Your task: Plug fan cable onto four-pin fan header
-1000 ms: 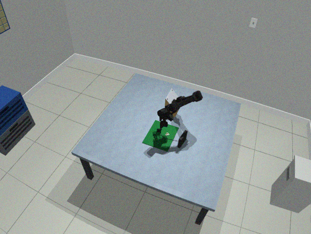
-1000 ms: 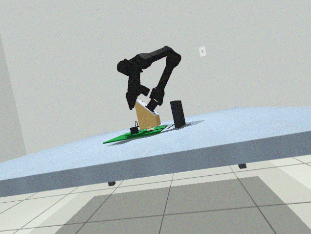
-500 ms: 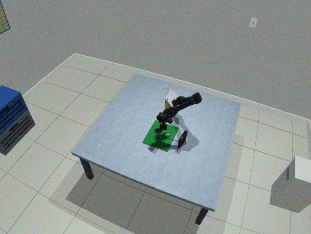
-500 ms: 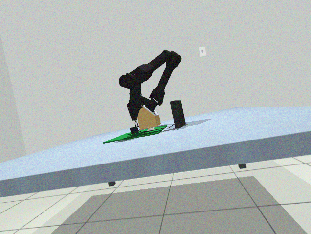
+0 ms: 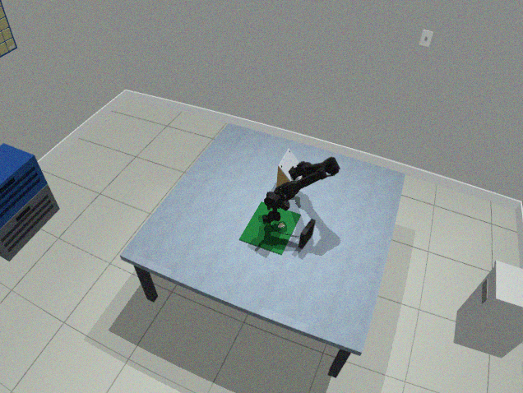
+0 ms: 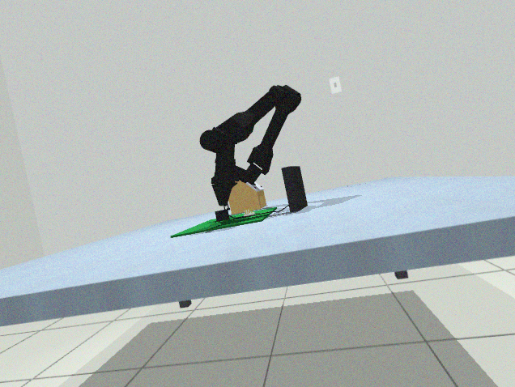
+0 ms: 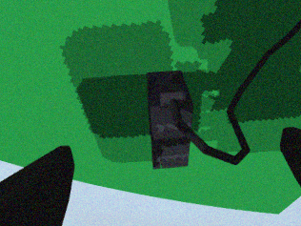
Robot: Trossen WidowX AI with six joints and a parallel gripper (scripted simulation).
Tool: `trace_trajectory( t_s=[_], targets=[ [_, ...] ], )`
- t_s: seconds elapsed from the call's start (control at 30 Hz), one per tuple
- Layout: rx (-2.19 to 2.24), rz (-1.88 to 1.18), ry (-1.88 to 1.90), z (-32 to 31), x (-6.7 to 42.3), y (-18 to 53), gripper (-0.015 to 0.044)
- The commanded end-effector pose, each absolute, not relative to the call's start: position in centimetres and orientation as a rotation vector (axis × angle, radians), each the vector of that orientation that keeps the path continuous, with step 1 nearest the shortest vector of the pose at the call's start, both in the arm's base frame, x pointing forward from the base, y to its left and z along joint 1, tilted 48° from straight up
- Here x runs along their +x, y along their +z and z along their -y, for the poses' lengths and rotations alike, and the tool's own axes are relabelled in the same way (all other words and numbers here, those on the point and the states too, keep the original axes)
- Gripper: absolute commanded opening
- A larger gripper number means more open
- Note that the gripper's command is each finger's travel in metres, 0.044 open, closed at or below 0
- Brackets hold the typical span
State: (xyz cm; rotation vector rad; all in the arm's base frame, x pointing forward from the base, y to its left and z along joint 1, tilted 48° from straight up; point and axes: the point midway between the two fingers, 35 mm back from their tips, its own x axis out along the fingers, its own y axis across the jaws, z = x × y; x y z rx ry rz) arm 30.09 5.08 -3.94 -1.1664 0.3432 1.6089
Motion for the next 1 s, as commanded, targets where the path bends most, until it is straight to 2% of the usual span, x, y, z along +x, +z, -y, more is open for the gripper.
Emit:
trace_trajectory(
  t_s=[0.0, 0.47, 0.7, 0.97],
  targets=[
    [-1.154, -0.345, 1.611, -5.6, 29.8, -4.5, 0.044],
    [-1.153, -0.344, 1.612, -6.9, 29.6, -5.6, 0.044],
    [-1.164, -0.342, 1.612, -6.8, 29.8, -5.4, 0.0256],
    [-1.164, -0.342, 1.612, -6.8, 29.8, -5.4, 0.0203]
  ],
)
